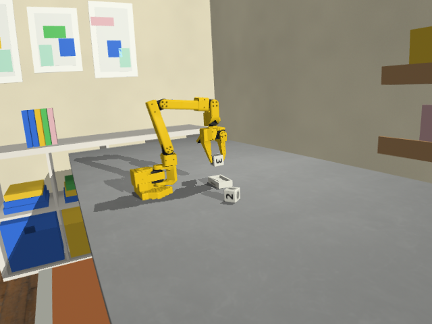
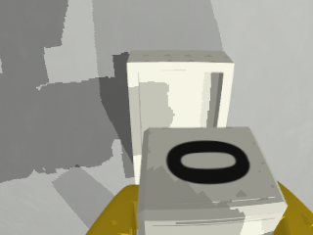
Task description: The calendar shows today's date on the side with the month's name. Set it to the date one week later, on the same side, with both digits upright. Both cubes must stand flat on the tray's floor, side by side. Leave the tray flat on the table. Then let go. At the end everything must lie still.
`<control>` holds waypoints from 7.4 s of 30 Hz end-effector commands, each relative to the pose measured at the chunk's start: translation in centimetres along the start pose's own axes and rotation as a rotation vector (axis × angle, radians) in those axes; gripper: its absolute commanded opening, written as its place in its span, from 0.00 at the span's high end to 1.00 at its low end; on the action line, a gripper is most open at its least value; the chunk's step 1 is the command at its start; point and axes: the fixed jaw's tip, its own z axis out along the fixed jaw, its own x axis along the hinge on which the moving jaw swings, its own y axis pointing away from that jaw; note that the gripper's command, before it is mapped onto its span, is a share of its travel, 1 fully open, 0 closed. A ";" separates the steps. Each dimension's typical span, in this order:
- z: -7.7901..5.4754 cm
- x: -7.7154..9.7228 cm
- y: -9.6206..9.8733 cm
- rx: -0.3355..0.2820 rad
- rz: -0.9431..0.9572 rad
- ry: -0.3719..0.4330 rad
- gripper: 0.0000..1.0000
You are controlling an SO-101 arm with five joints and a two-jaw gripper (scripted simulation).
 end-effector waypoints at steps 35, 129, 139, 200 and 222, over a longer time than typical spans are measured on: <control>-0.4 0.0 0.0 0.038 0.003 0.002 1.00; 3.0 -0.1 -0.2 0.038 0.003 0.002 1.00; 3.4 -0.1 -0.2 0.038 0.003 0.002 1.00; 4.0 -0.1 -0.2 0.038 0.003 0.002 0.72; 3.6 -0.1 -0.3 0.038 0.003 0.002 0.64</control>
